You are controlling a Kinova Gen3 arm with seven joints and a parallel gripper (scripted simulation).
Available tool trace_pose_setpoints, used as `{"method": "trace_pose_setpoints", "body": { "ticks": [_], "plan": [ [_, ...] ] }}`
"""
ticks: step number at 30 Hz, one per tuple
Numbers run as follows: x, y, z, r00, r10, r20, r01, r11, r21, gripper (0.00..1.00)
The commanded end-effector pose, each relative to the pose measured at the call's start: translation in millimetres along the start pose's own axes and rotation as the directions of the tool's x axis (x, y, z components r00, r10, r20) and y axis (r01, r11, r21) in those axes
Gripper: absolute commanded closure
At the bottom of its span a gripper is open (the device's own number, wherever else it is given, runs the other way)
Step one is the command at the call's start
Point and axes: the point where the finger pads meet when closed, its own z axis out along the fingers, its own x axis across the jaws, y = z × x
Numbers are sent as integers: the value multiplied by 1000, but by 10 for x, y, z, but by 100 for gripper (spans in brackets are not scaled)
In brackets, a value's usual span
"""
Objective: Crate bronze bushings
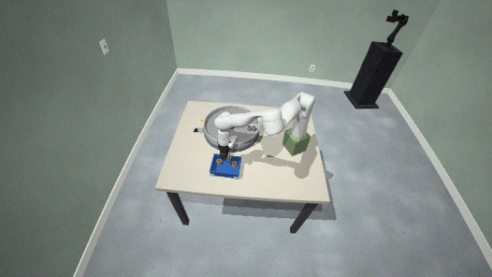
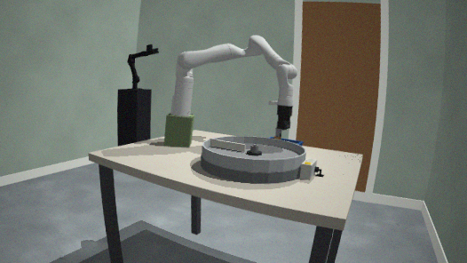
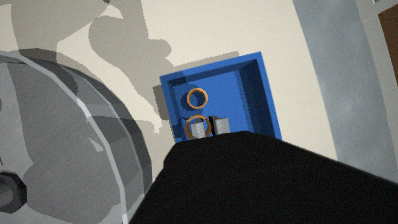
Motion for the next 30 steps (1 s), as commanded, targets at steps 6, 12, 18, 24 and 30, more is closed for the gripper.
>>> {"method": "trace_pose_setpoints", "body": {
  "ticks": [6, 12, 18, 24, 30],
  "plan": [
    [3, 6, 43, 1000, 0, -1, 0, 1000, -1, 100],
    [2, 6, 77, 1000, 0, -1, 0, 1000, -1, 100],
    [2, 6, 77, 1000, 0, -1, 0, 1000, -1, 100],
    [2, 6, 145, 1000, 0, -1, 0, 1000, -1, 100],
    [2, 7, 162, 1000, 0, -1, 0, 1000, -1, 100]
  ]
}}
